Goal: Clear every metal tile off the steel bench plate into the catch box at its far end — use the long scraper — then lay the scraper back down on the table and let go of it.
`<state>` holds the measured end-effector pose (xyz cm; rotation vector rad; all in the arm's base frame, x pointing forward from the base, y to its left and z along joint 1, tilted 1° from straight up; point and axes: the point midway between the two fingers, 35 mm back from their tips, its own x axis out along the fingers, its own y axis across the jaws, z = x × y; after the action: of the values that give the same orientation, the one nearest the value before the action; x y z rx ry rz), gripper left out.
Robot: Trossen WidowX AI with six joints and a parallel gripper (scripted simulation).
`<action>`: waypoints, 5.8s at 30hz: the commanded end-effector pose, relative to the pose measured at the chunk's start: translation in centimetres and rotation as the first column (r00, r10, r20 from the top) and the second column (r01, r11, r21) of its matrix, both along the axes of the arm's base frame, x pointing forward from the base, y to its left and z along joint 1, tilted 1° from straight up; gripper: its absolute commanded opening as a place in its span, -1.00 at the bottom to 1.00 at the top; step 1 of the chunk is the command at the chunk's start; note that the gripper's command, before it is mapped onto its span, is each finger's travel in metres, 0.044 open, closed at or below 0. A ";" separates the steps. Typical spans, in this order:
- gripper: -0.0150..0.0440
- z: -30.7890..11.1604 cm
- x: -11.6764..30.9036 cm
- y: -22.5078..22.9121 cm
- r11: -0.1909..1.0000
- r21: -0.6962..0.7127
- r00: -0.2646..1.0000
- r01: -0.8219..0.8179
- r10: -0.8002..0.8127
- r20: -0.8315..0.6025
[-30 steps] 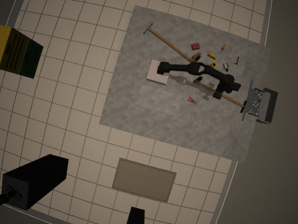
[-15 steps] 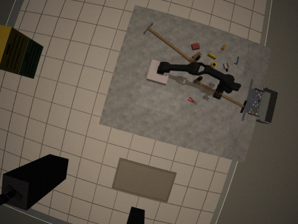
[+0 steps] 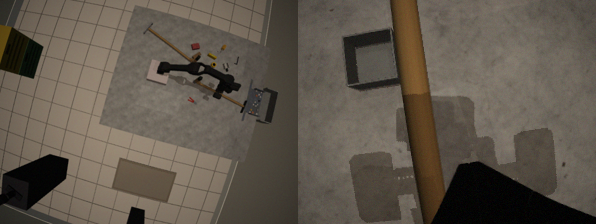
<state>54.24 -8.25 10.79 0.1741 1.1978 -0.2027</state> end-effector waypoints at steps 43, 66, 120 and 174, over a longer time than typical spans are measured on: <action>-0.49 0.0 0.0 0.0 1.000 0.000 1.000 0.000 0.000 0.000; -0.49 0.0 0.0 0.0 1.000 0.000 1.000 0.000 0.000 0.000; 1.00 9.3 -3.7 1.4 1.000 -0.003 0.981 0.028 -0.027 0.190; 1.00 22.4 -14.7 4.8 0.993 -0.116 0.821 -0.029 0.090 0.564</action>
<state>40.18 -3.50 33.21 0.1038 0.5987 -0.1404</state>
